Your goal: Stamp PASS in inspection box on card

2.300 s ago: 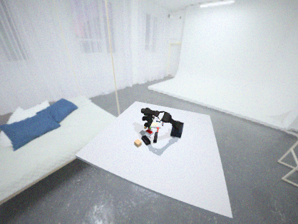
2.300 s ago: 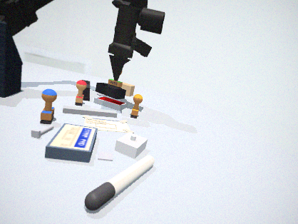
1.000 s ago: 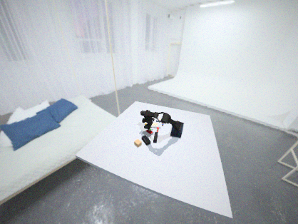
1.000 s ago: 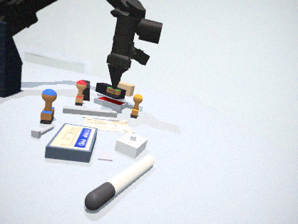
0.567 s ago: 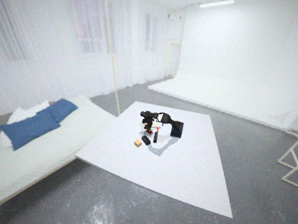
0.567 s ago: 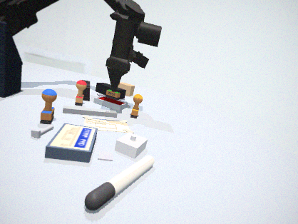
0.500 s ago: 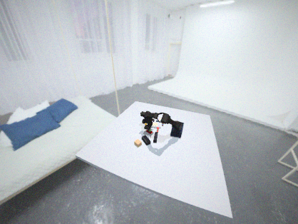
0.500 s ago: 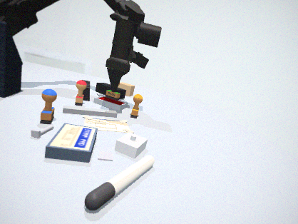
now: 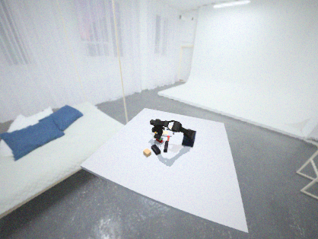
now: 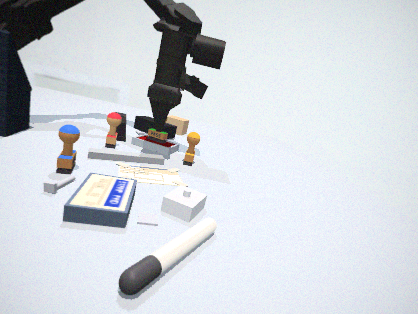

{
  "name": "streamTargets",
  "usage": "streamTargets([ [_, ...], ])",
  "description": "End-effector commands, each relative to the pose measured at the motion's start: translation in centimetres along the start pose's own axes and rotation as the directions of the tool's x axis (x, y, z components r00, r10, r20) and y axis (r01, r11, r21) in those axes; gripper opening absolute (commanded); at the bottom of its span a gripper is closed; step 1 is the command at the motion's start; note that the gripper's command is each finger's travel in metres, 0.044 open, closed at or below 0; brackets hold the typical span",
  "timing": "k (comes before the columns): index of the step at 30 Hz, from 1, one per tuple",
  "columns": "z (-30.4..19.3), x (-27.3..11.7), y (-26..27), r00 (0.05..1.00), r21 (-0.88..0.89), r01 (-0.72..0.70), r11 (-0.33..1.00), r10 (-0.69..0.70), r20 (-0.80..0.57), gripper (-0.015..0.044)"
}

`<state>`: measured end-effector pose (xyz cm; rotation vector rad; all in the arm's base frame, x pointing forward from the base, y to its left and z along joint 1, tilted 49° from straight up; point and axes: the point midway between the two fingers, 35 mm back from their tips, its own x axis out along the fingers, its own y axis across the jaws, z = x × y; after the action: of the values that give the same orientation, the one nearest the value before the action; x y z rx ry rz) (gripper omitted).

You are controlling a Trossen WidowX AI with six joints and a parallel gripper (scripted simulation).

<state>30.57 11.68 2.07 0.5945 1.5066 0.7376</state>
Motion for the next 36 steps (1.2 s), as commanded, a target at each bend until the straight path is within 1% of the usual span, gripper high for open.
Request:
streamTargets([
  [1, 0.02, 0.11, 0.04, 1.000, 0.002, -0.004, 1.000, 0.004, 0.001, 0.0000],
  [36, 0.02, 0.42, 0.05, 1.000, 0.002, -0.004, 1.000, 0.004, 0.001, 0.0000],
])
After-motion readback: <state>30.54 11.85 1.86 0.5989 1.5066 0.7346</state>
